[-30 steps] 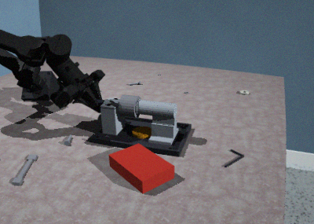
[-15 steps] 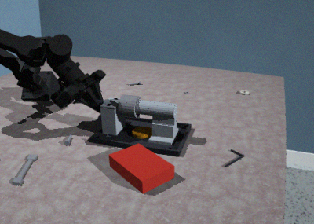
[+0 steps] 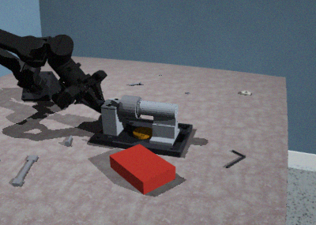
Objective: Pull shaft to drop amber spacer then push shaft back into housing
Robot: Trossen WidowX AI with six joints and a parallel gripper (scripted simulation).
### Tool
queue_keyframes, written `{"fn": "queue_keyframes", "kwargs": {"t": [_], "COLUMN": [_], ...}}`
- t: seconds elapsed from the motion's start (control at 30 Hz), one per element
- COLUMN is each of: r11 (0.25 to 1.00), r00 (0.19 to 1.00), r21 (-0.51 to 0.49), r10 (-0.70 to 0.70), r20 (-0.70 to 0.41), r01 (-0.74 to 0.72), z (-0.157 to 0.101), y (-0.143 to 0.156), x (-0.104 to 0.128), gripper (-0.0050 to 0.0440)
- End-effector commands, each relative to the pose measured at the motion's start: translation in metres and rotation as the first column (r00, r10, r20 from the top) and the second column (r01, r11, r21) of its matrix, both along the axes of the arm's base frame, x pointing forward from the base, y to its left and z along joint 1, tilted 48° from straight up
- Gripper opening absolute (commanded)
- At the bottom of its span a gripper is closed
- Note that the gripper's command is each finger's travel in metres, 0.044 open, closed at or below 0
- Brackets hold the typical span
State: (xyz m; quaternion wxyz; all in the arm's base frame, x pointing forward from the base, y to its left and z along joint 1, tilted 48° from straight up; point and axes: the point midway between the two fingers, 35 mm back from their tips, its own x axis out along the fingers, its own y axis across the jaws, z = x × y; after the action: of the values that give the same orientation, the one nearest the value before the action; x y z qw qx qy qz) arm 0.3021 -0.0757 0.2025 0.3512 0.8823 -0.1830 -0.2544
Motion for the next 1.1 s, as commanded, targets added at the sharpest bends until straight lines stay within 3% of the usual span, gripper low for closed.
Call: {"fn": "queue_keyframes", "kwargs": {"t": [0.0,0.23,0.73,0.8,0.9,1.07], "r11": [1.0,1.0,1.0,1.0,1.0,1.0], "r00": [1.0,1.0,1.0,1.0,1.0,1.0], "r21": [0.002,0.002,0.0,0.0,0.0,0.002], "r10": [0.01,0.01,-0.001,-0.001,-0.001,0.004], "r20": [0.015,0.015,-0.001,-0.001,-0.001,0.006], "r01": [-0.01,-0.01,0.001,0.001,0.001,-0.004], "z": [0.005,0.005,0.0,0.0,0.0,0.011], "y": [0.002,0.002,0.0,0.0,0.001,0.018], "x": [0.003,0.003,0.0,0.0,-0.001,-0.025], "gripper": [0.0,0.0,0.036,0.036,0.0432,0.044]}}
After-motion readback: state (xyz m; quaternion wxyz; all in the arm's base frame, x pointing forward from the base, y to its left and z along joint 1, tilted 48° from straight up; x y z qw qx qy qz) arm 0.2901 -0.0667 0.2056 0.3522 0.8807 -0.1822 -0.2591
